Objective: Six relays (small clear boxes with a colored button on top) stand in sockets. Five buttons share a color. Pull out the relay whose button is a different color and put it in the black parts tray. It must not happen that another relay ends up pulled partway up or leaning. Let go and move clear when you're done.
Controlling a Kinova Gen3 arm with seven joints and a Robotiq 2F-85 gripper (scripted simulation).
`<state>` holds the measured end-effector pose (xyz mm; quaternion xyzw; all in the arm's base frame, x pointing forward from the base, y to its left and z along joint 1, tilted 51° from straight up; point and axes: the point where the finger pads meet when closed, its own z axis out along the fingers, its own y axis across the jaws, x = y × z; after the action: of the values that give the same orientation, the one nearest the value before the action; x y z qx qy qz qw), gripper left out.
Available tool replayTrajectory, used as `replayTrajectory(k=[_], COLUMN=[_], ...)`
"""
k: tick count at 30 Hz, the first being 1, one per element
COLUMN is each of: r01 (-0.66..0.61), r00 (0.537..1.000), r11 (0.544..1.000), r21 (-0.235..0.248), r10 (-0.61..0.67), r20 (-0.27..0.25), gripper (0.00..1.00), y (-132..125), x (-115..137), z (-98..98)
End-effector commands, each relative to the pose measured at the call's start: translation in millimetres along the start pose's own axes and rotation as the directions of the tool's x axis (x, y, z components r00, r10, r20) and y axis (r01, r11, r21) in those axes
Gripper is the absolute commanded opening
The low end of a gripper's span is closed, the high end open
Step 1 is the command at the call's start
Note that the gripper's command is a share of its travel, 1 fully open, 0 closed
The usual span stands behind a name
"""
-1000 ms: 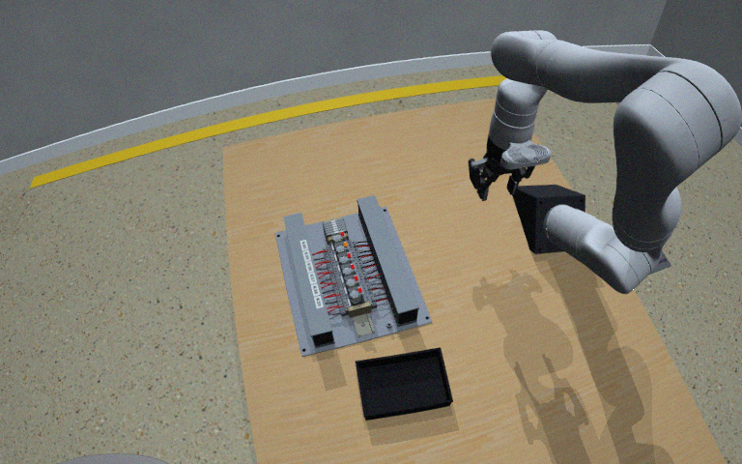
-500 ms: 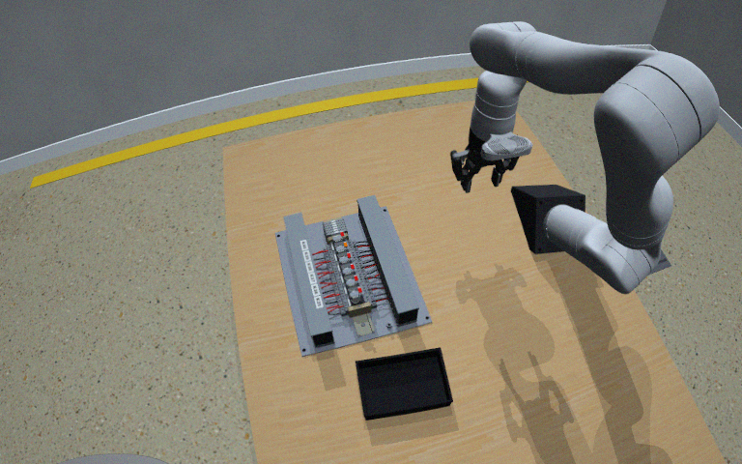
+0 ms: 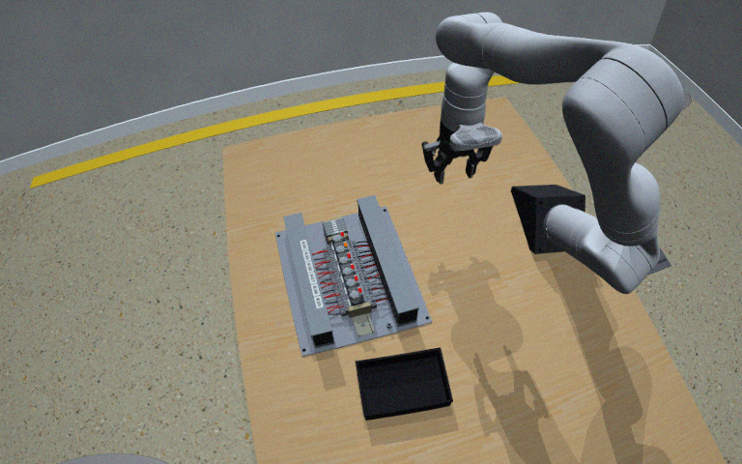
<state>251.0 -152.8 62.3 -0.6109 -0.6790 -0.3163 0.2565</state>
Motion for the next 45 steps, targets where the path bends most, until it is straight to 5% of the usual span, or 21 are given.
replayTrajectory(k=[1, 25, 45], r01=[0.006, 0.018, 0.029], r00=[1.000, 1.000, 0.999], r11=[1.000, 1.000, 0.999], r21=[0.007, -0.004, -0.017], r10=[-0.006, -0.018, -0.029], r20=[-0.002, -0.007, -0.025], gripper=[0.61, 0.61, 0.61], y=[11.0, 112.9, 179.6], x=[-9.1, -55.9, -71.3], z=[3.0, 19.8, 41.5])
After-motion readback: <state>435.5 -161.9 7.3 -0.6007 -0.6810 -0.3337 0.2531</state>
